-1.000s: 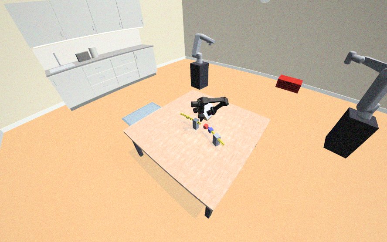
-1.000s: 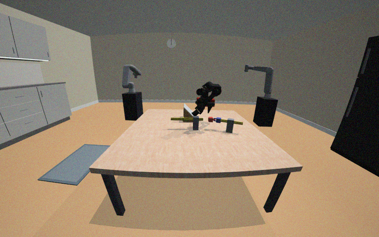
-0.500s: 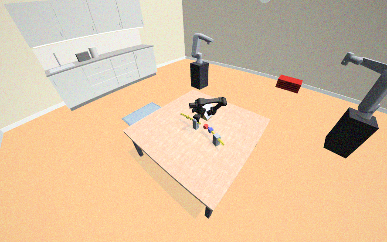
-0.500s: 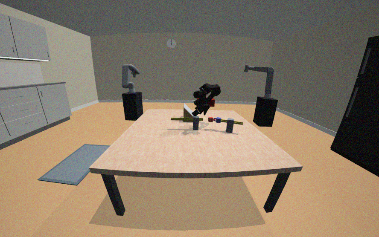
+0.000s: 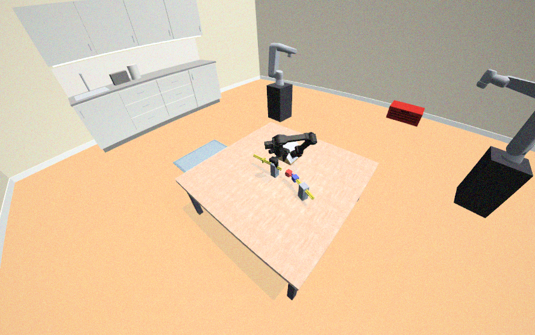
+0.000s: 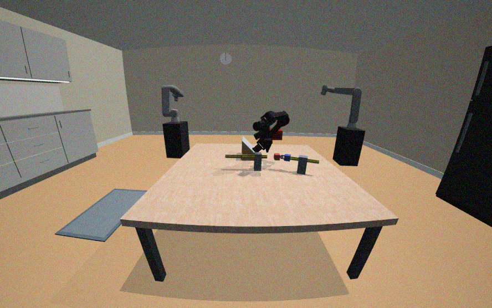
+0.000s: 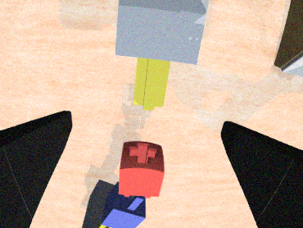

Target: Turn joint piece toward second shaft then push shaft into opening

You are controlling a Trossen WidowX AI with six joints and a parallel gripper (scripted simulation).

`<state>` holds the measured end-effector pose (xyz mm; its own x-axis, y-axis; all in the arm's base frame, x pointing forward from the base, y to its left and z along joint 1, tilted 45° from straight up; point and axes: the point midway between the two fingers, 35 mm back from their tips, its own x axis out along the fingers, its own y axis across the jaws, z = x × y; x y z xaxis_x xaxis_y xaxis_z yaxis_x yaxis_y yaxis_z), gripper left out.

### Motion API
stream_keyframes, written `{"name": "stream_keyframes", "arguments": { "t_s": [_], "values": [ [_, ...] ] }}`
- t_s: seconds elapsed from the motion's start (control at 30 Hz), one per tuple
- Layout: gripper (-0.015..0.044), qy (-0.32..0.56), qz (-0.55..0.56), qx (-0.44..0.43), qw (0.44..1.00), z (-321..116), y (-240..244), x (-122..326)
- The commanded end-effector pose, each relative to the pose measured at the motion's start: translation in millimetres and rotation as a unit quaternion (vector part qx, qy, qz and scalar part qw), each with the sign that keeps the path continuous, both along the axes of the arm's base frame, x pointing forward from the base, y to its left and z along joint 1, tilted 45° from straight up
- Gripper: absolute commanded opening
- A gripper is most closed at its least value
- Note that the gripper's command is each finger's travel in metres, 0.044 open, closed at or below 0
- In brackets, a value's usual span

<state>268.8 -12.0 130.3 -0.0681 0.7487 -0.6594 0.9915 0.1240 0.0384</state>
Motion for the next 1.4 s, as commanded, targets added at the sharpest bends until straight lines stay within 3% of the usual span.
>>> {"name": "stream_keyframes", "arguments": {
  "t_s": [0.0,0.67,1.37],
  "values": [
    [0.0440,-0.014,0.014,0.002,1.000,-3.9,-5.1,2.7],
    [0.0440,-0.266,0.243,0.000,0.933,-64.5,-91.4,33.0],
    [0.0440,-0.479,0.460,0.014,0.748,-145.8,-178.5,27.6]
  ]
}}
